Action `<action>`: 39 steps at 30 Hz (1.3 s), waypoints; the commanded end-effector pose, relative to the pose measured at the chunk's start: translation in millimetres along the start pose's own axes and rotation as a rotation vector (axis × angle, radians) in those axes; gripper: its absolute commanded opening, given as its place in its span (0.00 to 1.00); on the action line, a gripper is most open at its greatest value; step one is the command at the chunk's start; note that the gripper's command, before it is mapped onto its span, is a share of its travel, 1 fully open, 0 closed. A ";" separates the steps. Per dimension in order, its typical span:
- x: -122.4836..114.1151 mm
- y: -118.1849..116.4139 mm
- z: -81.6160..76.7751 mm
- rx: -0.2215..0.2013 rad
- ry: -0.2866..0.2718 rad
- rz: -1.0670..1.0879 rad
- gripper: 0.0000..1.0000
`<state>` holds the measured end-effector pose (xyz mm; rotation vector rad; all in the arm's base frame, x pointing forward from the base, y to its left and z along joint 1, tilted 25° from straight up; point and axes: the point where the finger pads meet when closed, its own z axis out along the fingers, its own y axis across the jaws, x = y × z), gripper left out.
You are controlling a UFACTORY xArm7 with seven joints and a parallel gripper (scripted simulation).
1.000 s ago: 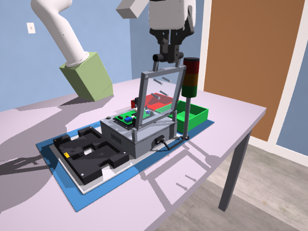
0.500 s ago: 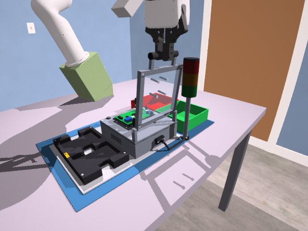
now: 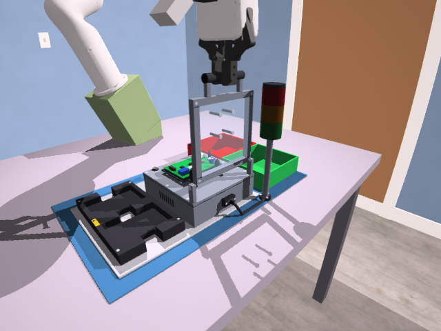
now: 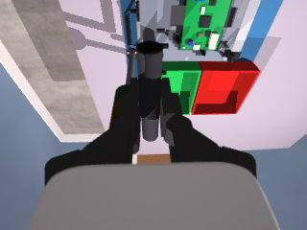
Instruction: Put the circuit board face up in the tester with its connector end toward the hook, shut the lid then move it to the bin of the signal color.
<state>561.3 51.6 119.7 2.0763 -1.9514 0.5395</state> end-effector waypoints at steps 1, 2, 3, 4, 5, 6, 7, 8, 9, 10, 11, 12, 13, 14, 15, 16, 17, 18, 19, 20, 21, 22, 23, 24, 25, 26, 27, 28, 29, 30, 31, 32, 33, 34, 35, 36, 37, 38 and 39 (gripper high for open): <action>-0.6 9.6 -1.9 0.006 -0.002 0.000 0.00; -0.6 9.6 -1.9 0.006 -0.002 0.000 0.00; -0.5 12.0 -1.7 0.006 -0.002 0.000 0.00; -0.5 14.5 -1.5 0.006 -0.001 0.000 0.00; -0.5 17.0 -1.2 0.006 -0.001 0.000 0.00; -0.5 19.6 -0.9 0.006 -0.001 0.000 0.00; -0.5 22.3 -0.5 0.006 -0.002 0.000 0.00; -0.6 25.0 -0.1 0.006 -0.002 0.000 0.00; -0.5 27.7 0.3 0.006 -0.002 0.000 0.00; -0.5 30.4 0.9 0.006 -0.001 0.000 0.00; -0.5 33.2 1.4 0.006 -0.001 0.000 0.00; -0.5 36.1 2.0 0.006 -0.001 0.000 0.00; -0.5 39.0 2.6 0.006 -0.002 0.000 0.00; -0.6 41.9 3.4 0.006 -0.002 0.000 0.00; -0.5 44.8 4.2 0.006 -0.001 0.000 0.00; -0.5 47.8 5.1 0.006 -0.001 0.000 0.00; -0.5 50.8 5.9 0.006 -0.001 0.000 0.00; -0.5 50.8 5.9 0.006 -0.001 0.000 0.00; -0.5 50.8 5.9 0.006 -0.001 0.000 0.00; -0.6 53.9 6.9 0.006 -0.002 0.000 0.00; -0.6 56.9 7.9 0.006 -0.002 0.000 0.00; -0.5 60.0 9.1 0.006 -0.001 0.000 0.00; -0.5 63.1 10.3 0.006 -0.001 0.000 0.00; -0.5 66.3 11.5 0.006 -0.002 0.000 0.00; -0.6 69.5 12.8 0.006 -0.002 0.000 0.00; -0.5 72.7 14.3 0.006 -0.002 0.000 0.00; -0.5 75.8 15.9 0.006 -0.001 0.000 0.00; -0.5 79.1 17.4 0.006 -0.002 0.000 0.00; -0.6 82.4 19.0 0.006 -0.002 0.000 0.00; -0.6 85.6 20.9 0.006 -0.002 0.000 0.00; -0.5 88.9 22.8 0.006 -0.001 0.000 0.00; -0.5 92.1 24.7 0.006 -0.002 0.000 0.00; -0.6 95.5 26.7 0.006 -0.002 0.000 0.00; -0.6 98.8 28.9 0.006 -0.002 0.000 0.00; -0.6 98.8 28.9 0.006 -0.002 0.000 0.00; -0.6 98.8 28.9 0.006 -0.002 0.000 0.00; -0.6 102.1 31.3 0.006 -0.002 0.000 0.00; -0.6 105.4 33.6 0.006 -0.002 0.000 0.00; -0.6 108.7 36.0 0.006 -0.002 0.000 0.00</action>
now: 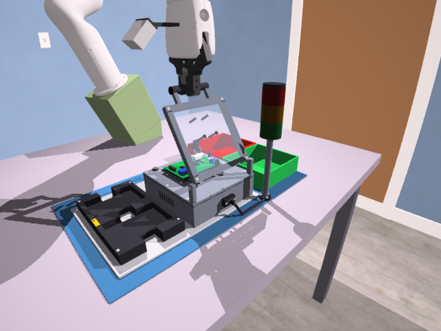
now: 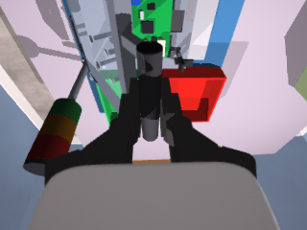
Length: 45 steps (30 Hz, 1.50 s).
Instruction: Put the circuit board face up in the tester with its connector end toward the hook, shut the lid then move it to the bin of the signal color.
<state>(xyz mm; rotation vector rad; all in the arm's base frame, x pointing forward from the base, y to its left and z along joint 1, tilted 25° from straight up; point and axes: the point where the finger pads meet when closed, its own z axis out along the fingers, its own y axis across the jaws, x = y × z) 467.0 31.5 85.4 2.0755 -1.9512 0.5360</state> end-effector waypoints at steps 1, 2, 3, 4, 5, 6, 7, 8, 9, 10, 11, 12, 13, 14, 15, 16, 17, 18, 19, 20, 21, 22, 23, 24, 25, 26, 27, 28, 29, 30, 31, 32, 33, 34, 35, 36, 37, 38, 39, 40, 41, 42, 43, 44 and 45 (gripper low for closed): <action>-0.5 14.2 9.1 0.008 -0.001 0.000 0.00; -0.5 17.5 11.9 0.008 -0.001 0.000 0.00; -0.5 20.8 14.7 0.008 -0.001 0.000 0.00; -0.6 24.1 17.7 0.008 -0.001 0.000 0.00; -0.6 27.4 21.1 0.008 -0.001 0.000 0.00; -0.6 30.7 24.4 0.008 -0.001 0.000 0.00; -0.6 34.0 27.6 0.008 -0.001 0.000 0.00; -0.6 36.7 30.9 0.008 -0.001 0.000 0.00; -0.6 39.4 34.1 0.008 -0.001 0.000 0.00; -0.6 42.1 37.3 0.008 -0.001 0.000 0.00; -0.6 44.6 40.5 0.008 -0.001 0.000 0.00; -0.7 46.8 43.6 0.008 -0.001 0.000 0.00; -0.7 46.8 43.6 0.008 -0.001 0.000 0.00; -0.7 46.8 43.6 0.008 -0.001 0.000 0.00; -0.7 49.0 46.7 0.008 -0.001 0.000 0.00; -0.6 51.2 49.7 0.008 -0.001 0.000 0.00; -0.6 53.2 52.8 0.008 -0.001 0.000 0.00; -0.7 54.9 55.8 0.008 -0.001 0.000 0.00; -0.7 56.7 58.8 0.008 -0.001 0.000 0.00; -0.7 58.4 61.7 0.008 -0.001 0.000 0.00; -0.6 60.2 64.6 0.008 -0.001 0.000 0.00; -0.7 61.6 67.5 0.008 -0.001 0.000 0.00; -0.7 62.9 70.4 0.008 -0.001 0.000 0.00; -0.7 64.3 73.2 0.008 -0.001 0.000 0.00; -0.7 65.7 76.0 0.008 -0.001 0.000 0.00; -0.7 67.0 78.7 0.008 -0.001 0.000 0.00; -0.7 68.0 81.5 0.008 -0.001 0.000 0.00; -0.7 69.0 84.2 0.008 -0.001 0.000 0.00; -0.7 70.1 86.9 0.008 -0.001 0.000 0.00; -0.7 70.1 86.9 0.008 -0.001 0.000 0.00; -0.7 70.1 86.9 0.008 -0.001 0.000 0.00; -0.7 71.1 89.6 0.008 -0.001 0.000 0.00; -0.7 72.2 92.2 0.008 -0.001 0.000 0.00; -0.7 73.0 94.8 0.008 -0.001 0.000 0.00; -0.7 73.7 97.3 0.008 -0.001 0.000 0.00; -0.7 74.4 99.9 0.008 -0.001 0.000 0.00; -0.7 75.1 102.3 0.008 -0.001 0.000 0.00; -0.7 75.9 104.8 0.008 -0.001 0.000 0.00; -0.7 76.6 107.2 0.008 -0.001 0.000 0.00; -0.7 77.1 109.5 0.008 -0.001 0.000 0.00; -0.7 77.5 111.8 0.008 -0.001 0.000 0.00; -0.7 77.9 114.0 0.008 -0.001 0.000 0.00; -0.7 78.3 116.2 0.008 -0.001 0.000 0.00; -0.7 78.8 118.3 0.008 -0.001 0.000 0.00; -0.7 79.3 120.4 0.008 -0.001 0.000 0.00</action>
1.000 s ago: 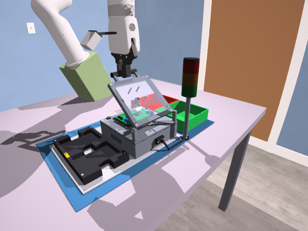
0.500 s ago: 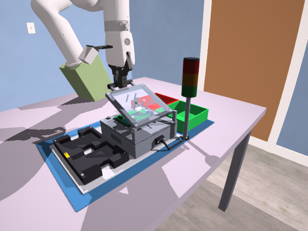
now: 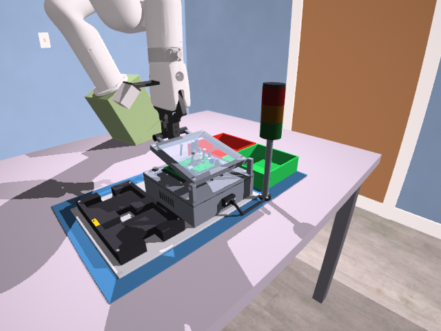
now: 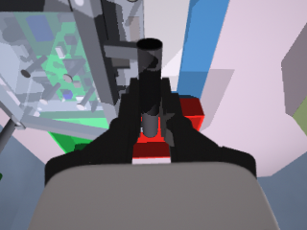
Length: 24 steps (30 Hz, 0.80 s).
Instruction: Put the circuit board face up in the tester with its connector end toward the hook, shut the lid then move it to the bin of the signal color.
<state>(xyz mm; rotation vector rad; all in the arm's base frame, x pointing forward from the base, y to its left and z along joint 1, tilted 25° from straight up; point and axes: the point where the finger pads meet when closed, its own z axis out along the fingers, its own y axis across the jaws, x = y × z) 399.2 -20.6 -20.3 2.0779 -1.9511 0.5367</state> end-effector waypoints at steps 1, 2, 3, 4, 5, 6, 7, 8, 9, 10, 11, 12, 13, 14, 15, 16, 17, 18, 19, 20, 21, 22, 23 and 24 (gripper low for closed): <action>-0.5 0.5 11.8 0.006 0.000 0.001 0.00; -0.5 0.5 11.8 0.006 0.000 0.001 0.00; -0.5 0.5 11.8 0.006 0.000 0.001 0.00; -0.4 0.7 13.7 0.007 0.000 0.001 0.00; -0.4 0.9 15.5 0.007 0.000 0.001 0.00; -0.4 1.0 17.2 0.007 0.000 0.001 0.00; -0.4 1.2 18.9 0.007 0.000 0.001 0.00; -0.4 1.4 20.5 0.007 0.000 0.001 0.00; -0.4 1.6 22.1 0.007 0.000 0.001 0.00; -0.4 1.8 23.6 0.007 0.000 0.001 0.00; -0.4 2.1 25.1 0.007 0.000 0.001 0.00; -0.4 2.3 26.5 0.006 0.000 0.001 0.00; -0.4 2.4 27.8 0.006 0.000 0.001 0.00; -0.4 2.4 29.0 0.007 0.000 0.001 0.00; -0.4 2.4 30.2 0.007 0.000 0.001 0.00; -0.4 2.4 31.3 0.007 0.000 0.001 0.00; -0.4 2.4 32.3 0.007 0.000 0.001 0.00; -0.4 2.4 33.3 0.007 0.000 0.001 0.00; -0.4 2.4 33.3 0.007 0.000 0.001 0.00; -0.4 2.4 33.3 0.007 0.000 0.001 0.00; -0.4 2.4 34.2 0.007 0.000 0.001 0.00; -0.4 2.5 35.1 0.007 0.000 0.001 0.00; -0.4 2.5 35.9 0.007 0.000 0.001 0.00; -0.4 2.5 36.7 0.007 0.000 0.001 0.00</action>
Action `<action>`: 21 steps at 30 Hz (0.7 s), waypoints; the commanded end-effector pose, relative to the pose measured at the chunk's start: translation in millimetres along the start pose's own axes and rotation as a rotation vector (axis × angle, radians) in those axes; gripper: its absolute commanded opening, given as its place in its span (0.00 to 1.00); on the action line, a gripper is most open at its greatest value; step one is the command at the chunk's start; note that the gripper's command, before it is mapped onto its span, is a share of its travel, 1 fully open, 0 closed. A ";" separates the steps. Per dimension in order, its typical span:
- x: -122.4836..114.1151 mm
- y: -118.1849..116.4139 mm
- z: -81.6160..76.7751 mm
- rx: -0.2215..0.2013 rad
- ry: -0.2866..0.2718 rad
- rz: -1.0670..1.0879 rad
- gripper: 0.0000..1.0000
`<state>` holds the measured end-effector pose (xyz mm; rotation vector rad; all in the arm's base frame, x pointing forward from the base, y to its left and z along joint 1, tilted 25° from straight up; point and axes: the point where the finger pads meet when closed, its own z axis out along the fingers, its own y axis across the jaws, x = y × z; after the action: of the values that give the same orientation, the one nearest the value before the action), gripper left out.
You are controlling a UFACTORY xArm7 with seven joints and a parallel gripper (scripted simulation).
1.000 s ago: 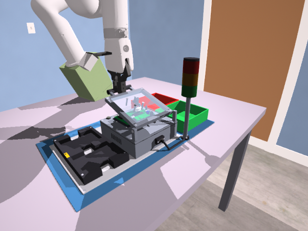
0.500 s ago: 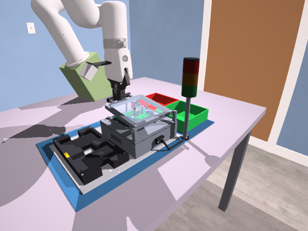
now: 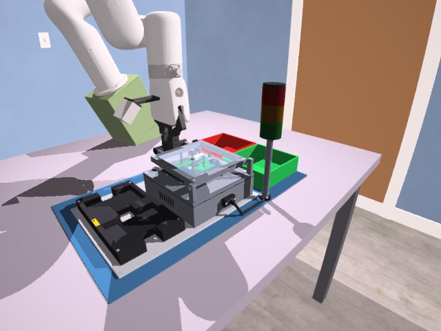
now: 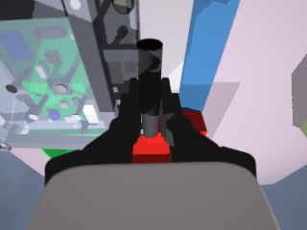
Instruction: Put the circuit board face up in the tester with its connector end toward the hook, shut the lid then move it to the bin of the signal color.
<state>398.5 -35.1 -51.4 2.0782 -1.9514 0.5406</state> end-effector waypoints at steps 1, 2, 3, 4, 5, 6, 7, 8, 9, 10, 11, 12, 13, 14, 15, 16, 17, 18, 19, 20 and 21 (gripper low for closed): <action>-0.4 -1.6 3.4 0.004 -0.001 0.000 0.00; -0.4 -1.5 4.0 0.004 -0.001 0.000 0.00; -0.4 -1.5 4.6 0.004 -0.001 0.000 0.00; -0.4 -1.5 5.2 0.004 -0.001 0.000 0.00; -0.4 -1.4 5.7 0.004 -0.001 0.000 0.00; -0.4 -1.4 6.1 0.004 -0.001 0.000 0.00; -0.4 -1.4 6.5 0.004 -0.001 0.000 0.00; -0.4 -1.4 6.9 0.004 -0.001 0.000 0.00; -0.4 -1.3 7.2 0.004 -0.001 0.000 0.00; -0.4 -1.3 7.5 0.004 -0.001 0.000 0.00; -0.4 -1.3 7.7 0.004 -0.001 0.000 0.00; -0.4 -1.3 7.7 0.004 -0.001 0.000 0.00; -0.4 -1.3 7.7 0.004 -0.001 0.000 0.00; -0.4 -1.3 7.9 0.004 -0.001 0.000 0.00; -0.4 -1.3 8.1 0.004 -0.001 0.000 0.00; -0.5 -1.2 8.2 0.004 -0.001 0.000 0.00; -0.5 -1.2 8.3 0.004 -0.001 0.000 0.00; -0.5 -1.2 8.4 0.004 -0.001 0.000 0.00; -0.5 -1.2 8.4 0.004 -0.001 0.000 0.00; -0.5 -1.2 8.5 0.004 -0.001 0.000 0.00; -0.5 -1.2 8.5 0.004 -0.001 0.000 0.00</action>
<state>399.3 -38.6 -59.4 2.0788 -1.9520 0.5415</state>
